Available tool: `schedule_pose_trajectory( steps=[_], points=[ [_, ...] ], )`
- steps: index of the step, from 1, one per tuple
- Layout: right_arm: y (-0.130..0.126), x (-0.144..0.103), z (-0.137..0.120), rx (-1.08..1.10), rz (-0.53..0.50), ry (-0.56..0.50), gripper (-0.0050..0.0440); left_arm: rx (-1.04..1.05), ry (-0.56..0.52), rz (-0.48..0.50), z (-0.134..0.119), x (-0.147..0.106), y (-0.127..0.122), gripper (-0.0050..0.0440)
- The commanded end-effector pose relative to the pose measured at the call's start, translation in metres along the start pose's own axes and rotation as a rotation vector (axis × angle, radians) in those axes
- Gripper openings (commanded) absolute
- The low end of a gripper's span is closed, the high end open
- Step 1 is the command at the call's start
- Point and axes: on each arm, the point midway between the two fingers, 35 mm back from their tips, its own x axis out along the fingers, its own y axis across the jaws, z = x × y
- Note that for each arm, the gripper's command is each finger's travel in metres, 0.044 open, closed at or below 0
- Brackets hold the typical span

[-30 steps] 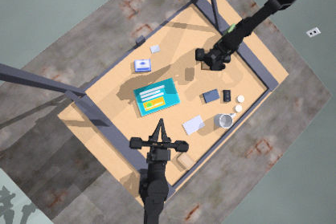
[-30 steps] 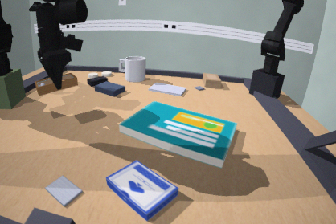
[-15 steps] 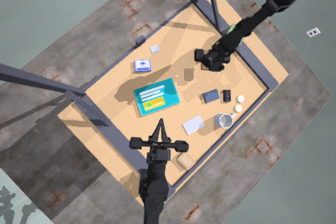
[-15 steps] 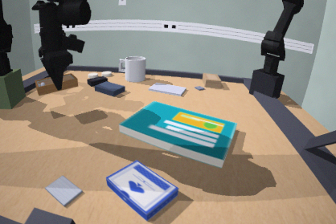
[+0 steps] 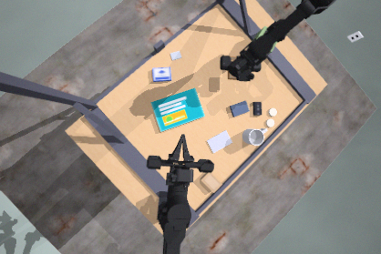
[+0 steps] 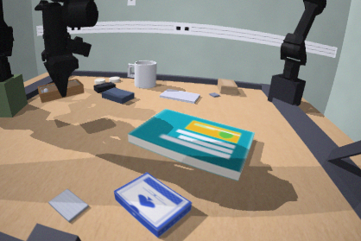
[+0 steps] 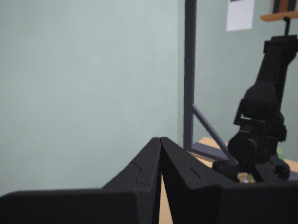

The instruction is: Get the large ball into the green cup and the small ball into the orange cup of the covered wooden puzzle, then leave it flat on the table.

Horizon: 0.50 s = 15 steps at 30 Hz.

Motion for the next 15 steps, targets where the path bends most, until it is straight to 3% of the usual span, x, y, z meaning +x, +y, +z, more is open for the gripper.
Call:
schedule_pose_trajectory(
  steps=[1,15],
  points=[
    [0.0000,-0.0011,0.0078,0.000,0.000,-0.019,-0.0050,-0.001,-0.022,-0.014,0.0059,-0.0063,-0.0058,-0.0050],
    [0.0000,-0.0011,0.0078,0.000,0.000,-0.019,-0.0050,0.000,-0.021,-0.034,0.0065,-0.0088,-0.0069,-0.0050]
  ],
)
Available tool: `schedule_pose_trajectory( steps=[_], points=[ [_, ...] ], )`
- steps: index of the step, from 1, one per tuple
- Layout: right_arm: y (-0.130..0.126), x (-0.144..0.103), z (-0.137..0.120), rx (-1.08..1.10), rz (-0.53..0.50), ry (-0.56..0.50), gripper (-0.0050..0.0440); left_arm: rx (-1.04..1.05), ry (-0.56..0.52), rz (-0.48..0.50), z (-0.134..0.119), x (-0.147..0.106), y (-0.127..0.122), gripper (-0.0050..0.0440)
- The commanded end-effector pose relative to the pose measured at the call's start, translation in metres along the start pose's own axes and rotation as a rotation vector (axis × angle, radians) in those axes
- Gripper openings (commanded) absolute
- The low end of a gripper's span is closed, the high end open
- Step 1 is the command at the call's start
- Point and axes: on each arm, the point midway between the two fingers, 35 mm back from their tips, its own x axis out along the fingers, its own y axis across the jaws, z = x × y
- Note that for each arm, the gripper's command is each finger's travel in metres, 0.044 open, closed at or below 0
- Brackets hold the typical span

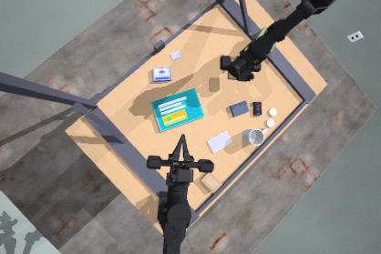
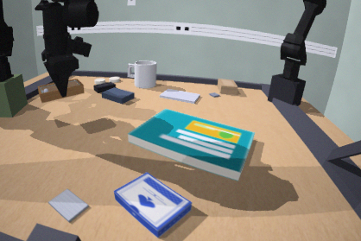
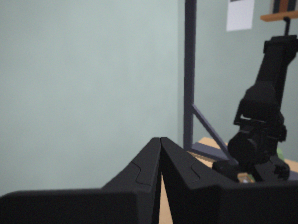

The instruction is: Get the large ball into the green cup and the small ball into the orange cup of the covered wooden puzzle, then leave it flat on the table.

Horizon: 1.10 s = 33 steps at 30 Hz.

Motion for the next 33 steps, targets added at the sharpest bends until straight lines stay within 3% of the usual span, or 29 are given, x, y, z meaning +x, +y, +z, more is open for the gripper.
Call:
schedule_pose_trajectory(
  steps=[1,33],
  points=[
    [0.0000,-0.0011,0.0078,0.000,0.000,-0.019,-0.0050,0.000,-0.026,-0.039,0.0069,-0.0095,-0.0074,-0.0050],
    [0.0000,-0.0011,0.0078,0.000,0.000,-0.019,-0.0050,0.001,0.009,-0.040,0.0069,-0.0075,-0.0059,-0.0050]
  ],
)
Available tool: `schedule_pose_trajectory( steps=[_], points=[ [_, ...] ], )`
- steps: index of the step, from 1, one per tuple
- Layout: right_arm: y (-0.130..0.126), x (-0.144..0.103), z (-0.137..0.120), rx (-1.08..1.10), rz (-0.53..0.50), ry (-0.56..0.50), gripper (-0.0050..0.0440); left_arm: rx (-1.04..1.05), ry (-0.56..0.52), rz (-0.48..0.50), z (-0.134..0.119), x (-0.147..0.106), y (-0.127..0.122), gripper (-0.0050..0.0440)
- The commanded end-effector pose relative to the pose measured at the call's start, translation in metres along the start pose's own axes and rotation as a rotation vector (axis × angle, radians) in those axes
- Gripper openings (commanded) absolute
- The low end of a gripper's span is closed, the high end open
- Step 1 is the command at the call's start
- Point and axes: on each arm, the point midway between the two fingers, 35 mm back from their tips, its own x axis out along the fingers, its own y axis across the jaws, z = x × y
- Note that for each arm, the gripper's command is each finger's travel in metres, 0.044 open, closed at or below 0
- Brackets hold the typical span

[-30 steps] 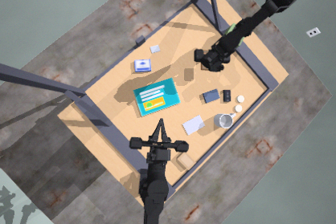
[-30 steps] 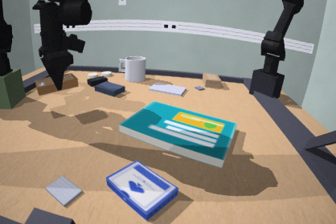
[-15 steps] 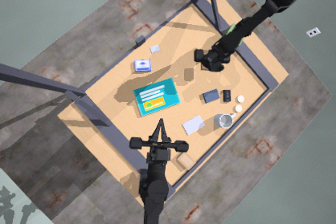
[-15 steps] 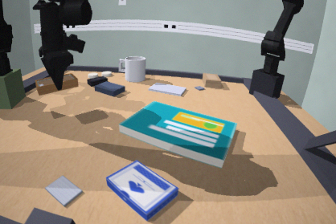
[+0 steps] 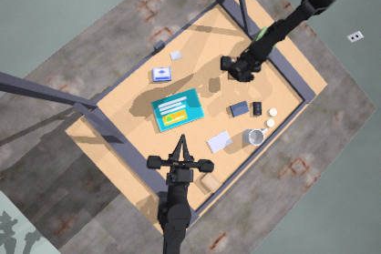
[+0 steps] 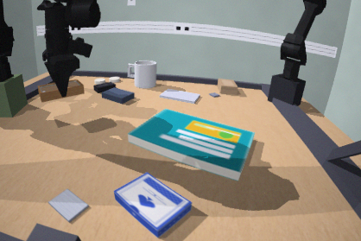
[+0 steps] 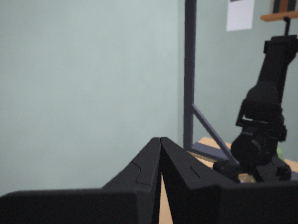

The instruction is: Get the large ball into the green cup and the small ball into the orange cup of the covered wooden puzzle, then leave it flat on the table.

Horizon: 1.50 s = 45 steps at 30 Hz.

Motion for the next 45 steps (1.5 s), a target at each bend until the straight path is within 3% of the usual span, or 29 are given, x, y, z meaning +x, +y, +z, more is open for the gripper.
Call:
schedule_pose_trajectory(
  steps=[1,45],
  points=[
    [0.0000,-0.0011,0.0078,0.000,0.000,-0.019,-0.0050,0.000,-0.032,-0.017,0.0020,-0.0053,-0.0024,-0.0050],
    [0.0000,-0.0011,0.0078,0.000,0.000,-0.019,-0.0050,0.000,-0.046,-0.019,0.0026,-0.0063,-0.0036,-0.0050]
  ],
)
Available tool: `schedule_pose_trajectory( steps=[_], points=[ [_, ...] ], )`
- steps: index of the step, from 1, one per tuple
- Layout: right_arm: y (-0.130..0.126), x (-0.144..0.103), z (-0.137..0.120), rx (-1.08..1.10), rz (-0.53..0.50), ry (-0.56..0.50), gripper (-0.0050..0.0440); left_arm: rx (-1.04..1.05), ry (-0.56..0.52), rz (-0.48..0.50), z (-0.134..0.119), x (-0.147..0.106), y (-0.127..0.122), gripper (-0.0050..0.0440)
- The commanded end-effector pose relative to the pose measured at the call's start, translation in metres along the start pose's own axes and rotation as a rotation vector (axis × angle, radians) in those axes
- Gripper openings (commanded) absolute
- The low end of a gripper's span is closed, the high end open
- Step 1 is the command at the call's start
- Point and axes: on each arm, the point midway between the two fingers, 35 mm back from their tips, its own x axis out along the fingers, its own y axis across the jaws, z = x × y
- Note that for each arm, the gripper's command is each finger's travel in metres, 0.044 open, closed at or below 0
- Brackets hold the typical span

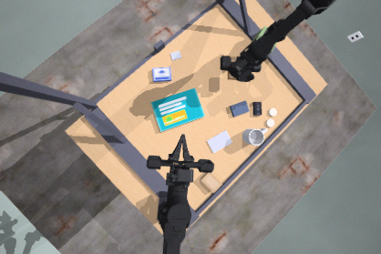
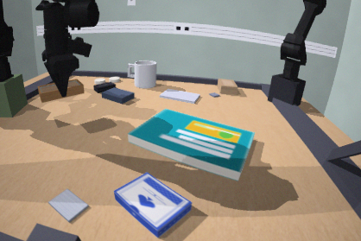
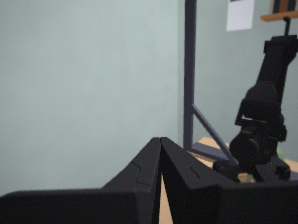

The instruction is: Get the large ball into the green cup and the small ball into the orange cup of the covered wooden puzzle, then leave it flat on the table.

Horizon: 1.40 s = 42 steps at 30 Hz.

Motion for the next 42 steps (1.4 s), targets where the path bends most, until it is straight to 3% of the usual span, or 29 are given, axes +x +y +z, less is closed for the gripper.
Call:
schedule_pose_trajectory(
  steps=[1,30,33,36,42],
  points=[
    [0.0000,-0.0011,0.0078,0.000,0.000,-0.019,-0.0050,-0.001,-0.037,-0.027,0.0063,-0.0090,-0.0065,-0.0050],
    [0.0000,-0.0011,0.0078,0.000,0.000,-0.019,-0.0050,-0.001,-0.038,-0.029,0.0068,-0.0097,-0.0070,-0.0050],
    [0.0000,-0.0011,0.0078,0.000,0.000,-0.019,-0.0050,0.000,-0.034,0.023,0.0051,-0.0063,-0.0072,-0.0050],
    [0.0000,-0.0011,0.0078,0.000,0.000,-0.019,-0.0050,0.001,-0.022,-0.030,0.0017,-0.0053,-0.0021,-0.0050],
    [0.0000,-0.0011,0.0078,0.000,0.000,-0.019,-0.0050,-0.001,-0.027,-0.016,0.0019,-0.0052,-0.0022,-0.0050]
  ],
)
